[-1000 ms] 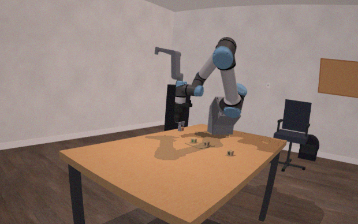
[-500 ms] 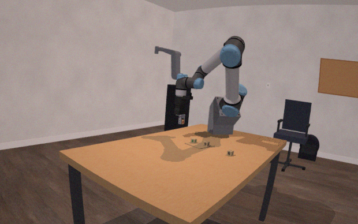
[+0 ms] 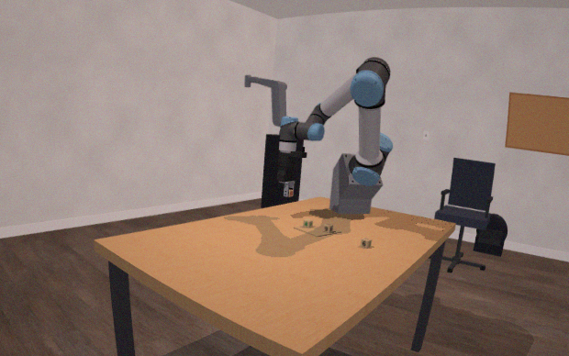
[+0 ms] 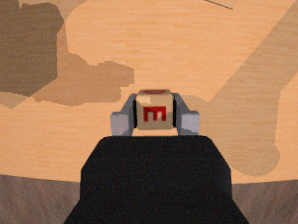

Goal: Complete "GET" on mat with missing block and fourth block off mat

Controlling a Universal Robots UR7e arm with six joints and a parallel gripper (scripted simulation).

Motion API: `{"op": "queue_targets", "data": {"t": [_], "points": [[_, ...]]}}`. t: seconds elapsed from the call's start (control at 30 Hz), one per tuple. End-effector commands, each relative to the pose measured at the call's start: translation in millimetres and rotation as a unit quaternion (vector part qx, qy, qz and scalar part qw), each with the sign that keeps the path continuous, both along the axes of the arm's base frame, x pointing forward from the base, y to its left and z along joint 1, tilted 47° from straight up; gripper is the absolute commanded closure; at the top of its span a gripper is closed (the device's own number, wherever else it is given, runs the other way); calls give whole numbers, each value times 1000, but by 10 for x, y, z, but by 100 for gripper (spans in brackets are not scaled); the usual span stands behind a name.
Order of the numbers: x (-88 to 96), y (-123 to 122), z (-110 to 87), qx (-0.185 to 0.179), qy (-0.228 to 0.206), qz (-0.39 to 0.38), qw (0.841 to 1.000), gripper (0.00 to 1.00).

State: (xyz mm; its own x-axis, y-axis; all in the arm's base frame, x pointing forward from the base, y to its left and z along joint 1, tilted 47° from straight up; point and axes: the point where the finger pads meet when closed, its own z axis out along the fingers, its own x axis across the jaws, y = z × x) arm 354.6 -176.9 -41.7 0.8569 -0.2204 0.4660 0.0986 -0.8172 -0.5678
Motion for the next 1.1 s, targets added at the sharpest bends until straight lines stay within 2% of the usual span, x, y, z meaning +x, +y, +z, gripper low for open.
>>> {"op": "queue_targets", "data": {"t": [0.0,0.17,0.4,0.47,0.77,0.93,1.07], "points": [[16,19,43,-1,0,0,1000,43],[82,136,227,-1,1,-1,1000,43],[223,496,677,-2,4,-3,1000,43],[223,496,677,-2,4,-3,1000,43],[323,1119,1227,0,4,-4,1000,43],[328,1360,1391,2,3,-4,1000,43],[326,1415,1425,2,3,-4,1000,43]]}}
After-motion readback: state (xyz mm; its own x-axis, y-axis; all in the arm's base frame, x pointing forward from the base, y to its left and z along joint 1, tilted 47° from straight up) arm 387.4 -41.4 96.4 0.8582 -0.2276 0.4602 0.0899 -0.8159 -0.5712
